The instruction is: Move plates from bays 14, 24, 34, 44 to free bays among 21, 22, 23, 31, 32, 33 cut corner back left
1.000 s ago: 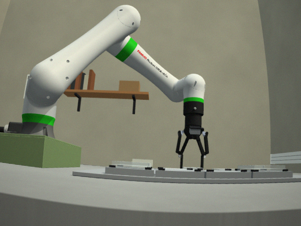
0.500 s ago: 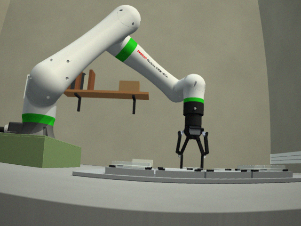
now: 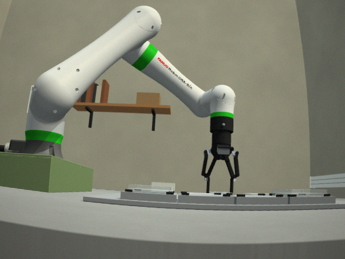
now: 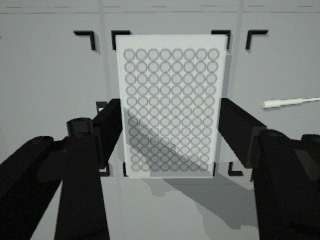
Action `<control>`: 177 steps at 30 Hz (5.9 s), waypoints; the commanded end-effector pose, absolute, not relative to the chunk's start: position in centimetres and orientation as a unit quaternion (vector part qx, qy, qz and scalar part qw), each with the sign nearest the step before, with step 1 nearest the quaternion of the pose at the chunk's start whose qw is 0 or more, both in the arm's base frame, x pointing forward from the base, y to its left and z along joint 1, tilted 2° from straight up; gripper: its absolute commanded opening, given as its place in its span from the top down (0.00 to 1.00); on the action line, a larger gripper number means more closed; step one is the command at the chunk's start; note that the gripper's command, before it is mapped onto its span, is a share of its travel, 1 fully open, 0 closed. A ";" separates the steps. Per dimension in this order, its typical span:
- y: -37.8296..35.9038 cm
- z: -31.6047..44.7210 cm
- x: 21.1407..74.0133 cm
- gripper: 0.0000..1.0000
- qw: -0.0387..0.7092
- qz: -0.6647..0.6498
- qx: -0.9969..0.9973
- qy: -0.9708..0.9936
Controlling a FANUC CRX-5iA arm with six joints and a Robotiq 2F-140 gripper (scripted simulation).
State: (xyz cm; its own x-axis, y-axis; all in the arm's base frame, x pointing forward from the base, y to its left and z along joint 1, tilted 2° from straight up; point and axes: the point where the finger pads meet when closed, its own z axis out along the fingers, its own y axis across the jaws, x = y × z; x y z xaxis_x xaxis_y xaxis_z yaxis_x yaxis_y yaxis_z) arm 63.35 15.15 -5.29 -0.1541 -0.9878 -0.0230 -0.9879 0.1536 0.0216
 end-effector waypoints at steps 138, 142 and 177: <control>2.2 1.3 64.3 0.30 0.003 0.015 -0.650 0.759; 0.6 1.2 64.4 0.30 0.003 0.015 -0.650 0.759; -11.8 0.9 65.1 0.30 0.002 0.015 -0.650 0.759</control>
